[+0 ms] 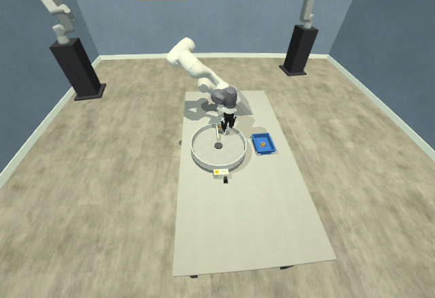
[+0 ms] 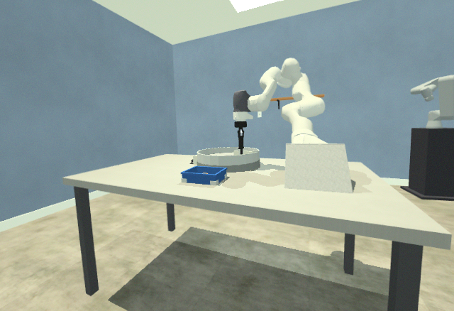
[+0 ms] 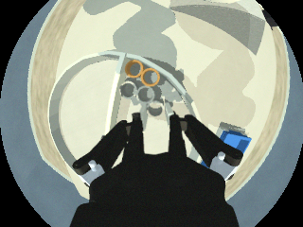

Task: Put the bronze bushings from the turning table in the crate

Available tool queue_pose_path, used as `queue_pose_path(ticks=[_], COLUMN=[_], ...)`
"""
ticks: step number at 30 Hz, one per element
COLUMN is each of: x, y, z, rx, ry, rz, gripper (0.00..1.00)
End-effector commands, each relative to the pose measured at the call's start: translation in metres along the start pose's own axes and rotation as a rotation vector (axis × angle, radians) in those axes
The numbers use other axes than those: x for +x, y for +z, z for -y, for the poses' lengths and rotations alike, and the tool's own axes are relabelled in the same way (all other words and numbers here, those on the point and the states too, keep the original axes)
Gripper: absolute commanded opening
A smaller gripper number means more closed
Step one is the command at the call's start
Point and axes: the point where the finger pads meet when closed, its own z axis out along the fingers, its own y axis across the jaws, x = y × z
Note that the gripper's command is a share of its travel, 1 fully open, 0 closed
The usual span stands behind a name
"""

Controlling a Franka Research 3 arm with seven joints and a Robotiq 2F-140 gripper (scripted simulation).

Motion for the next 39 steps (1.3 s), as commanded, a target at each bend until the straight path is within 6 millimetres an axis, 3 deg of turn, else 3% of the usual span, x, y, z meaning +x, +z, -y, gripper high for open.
queue_pose_path(ticks=[1, 23, 24, 39], x=[0.001, 0.001, 0.001, 0.001], y=[0.0009, 0.0009, 0.0009, 0.0009], z=[-0.0014, -0.0014, -0.0014, -0.0014], rx=[-0.004, -0.004, -0.004, -0.004], ry=[-0.006, -0.006, -0.006, -0.006], rz=[-0.002, -0.002, -0.002, -0.002], gripper=[0.24, 0.24, 0.0, 0.0])
